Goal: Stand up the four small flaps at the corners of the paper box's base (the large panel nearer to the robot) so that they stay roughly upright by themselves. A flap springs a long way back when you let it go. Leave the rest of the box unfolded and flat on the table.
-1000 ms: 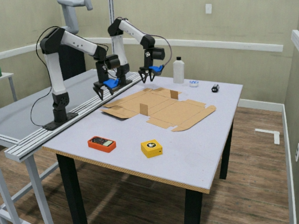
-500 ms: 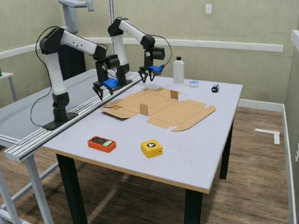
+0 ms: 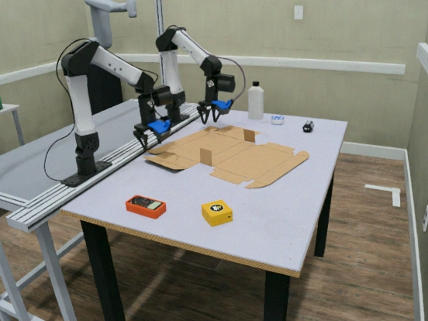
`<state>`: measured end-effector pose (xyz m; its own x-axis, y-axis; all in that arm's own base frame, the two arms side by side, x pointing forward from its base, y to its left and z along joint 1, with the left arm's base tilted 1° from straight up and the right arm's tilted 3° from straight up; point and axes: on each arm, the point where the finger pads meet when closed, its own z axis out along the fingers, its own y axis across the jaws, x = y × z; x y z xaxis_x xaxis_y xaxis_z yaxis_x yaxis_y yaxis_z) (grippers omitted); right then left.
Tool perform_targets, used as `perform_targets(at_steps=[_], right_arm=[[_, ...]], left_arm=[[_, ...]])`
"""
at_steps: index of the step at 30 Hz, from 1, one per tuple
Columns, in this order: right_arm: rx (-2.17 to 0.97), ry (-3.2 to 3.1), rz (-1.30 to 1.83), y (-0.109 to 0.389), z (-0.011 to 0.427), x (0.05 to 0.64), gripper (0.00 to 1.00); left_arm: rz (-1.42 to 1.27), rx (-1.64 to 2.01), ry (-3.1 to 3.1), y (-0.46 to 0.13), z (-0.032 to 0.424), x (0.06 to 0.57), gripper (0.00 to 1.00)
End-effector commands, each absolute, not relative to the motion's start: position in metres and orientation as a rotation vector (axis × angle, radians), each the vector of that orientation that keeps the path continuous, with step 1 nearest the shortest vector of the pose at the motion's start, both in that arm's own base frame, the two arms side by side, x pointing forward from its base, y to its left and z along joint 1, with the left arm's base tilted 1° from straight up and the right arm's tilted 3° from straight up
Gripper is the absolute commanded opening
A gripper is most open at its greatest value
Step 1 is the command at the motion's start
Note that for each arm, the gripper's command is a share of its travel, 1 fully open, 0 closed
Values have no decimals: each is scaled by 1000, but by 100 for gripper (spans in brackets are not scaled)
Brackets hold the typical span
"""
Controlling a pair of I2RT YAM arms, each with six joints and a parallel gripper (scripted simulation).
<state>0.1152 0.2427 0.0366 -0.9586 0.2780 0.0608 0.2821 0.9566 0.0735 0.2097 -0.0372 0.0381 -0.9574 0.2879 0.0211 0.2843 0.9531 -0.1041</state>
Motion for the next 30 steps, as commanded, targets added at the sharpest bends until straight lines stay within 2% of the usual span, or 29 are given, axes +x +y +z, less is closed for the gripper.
perform_targets(at_steps=[1,5,6,8,13,30], right_arm=[[-458,-3080,-191,255,29,124,76],[-463,-3092,-274,264,39,129,76],[-461,-3080,-194,257,23,124,76],[-457,-3079,-190,258,18,124,76],[-459,-3091,-271,266,30,129,76],[-454,-3082,-112,262,26,127,76]], left_arm=[[151,-446,-3103,-41,27,218,76],[151,-442,-3104,-41,23,218,76],[151,-446,-3102,-42,20,218,76],[151,-443,-3102,-42,17,217,76],[151,-449,-3133,-43,21,224,76],[156,-452,-3122,-43,20,222,76]])
